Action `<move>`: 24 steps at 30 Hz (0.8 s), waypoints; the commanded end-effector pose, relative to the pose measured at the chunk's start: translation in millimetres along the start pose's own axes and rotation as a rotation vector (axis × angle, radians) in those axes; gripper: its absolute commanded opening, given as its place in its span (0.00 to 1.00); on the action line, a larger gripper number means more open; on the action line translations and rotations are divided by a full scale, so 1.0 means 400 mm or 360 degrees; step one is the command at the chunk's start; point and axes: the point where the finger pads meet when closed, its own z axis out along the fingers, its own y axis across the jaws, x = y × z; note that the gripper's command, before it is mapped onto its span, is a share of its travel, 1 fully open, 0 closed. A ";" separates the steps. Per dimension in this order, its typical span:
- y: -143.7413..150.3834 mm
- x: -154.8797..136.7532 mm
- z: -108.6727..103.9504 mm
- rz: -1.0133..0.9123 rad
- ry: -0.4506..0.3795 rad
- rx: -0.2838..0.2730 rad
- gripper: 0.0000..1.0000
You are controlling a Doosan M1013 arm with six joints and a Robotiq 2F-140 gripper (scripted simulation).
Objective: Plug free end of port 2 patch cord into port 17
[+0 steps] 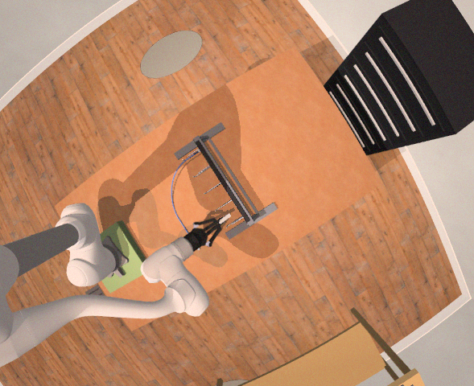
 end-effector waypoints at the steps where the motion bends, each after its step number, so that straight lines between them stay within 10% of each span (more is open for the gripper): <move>1: 0.002 0.014 0.060 -0.0013 0.0019 -0.0008 0.00; 24: 0.002 0.014 0.067 -0.0013 0.0019 -0.0008 0.00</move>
